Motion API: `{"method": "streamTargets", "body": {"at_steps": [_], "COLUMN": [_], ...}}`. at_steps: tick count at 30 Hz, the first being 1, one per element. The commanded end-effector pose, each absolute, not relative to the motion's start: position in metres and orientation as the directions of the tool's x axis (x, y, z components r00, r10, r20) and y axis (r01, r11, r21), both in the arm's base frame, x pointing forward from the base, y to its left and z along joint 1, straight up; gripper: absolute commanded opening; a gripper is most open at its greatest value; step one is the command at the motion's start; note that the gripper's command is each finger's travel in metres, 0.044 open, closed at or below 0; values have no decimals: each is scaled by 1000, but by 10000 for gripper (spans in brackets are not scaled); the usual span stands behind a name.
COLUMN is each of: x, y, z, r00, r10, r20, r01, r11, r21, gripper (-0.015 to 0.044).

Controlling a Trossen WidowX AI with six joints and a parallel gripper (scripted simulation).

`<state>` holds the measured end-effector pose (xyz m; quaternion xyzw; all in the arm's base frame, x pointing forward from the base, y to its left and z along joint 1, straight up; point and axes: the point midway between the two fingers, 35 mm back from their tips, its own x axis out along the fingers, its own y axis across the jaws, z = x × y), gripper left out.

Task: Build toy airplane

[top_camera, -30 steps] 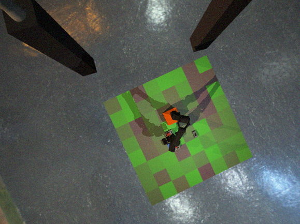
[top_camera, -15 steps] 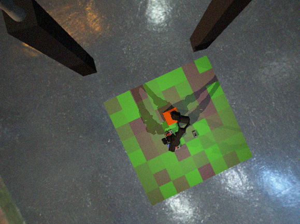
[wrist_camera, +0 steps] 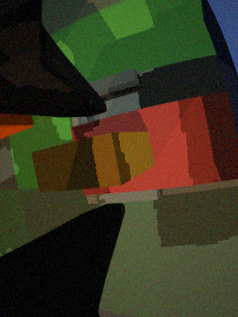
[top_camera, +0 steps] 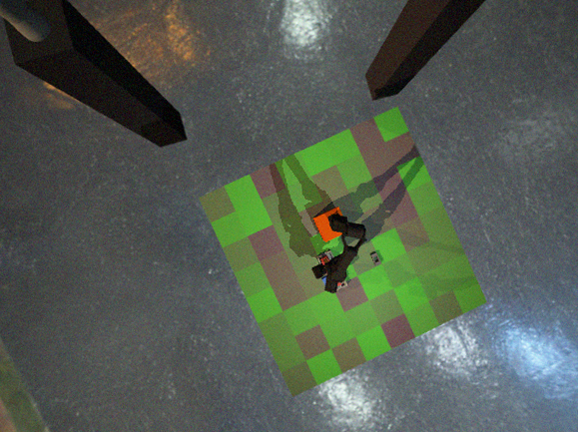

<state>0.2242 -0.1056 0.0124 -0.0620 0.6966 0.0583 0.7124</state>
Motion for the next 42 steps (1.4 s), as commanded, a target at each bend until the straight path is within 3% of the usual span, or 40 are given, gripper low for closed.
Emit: {"method": "streamTargets", "body": {"at_steps": [1,7,14,42], "x": [224,226,223,224], "y": [-106,-106,-106,-105], "z": [13,22,104,104], "r00": [23,23,17,17], "r10": [-4,-4,-3,-3], "r20": [-1000,-1000,-1000,-1000], "r01": [-170,-170,-175,-175], "r11": [985,985,985,985], "r21": [-8,-8,-6,-6], "gripper": [260,260,260,260]}}
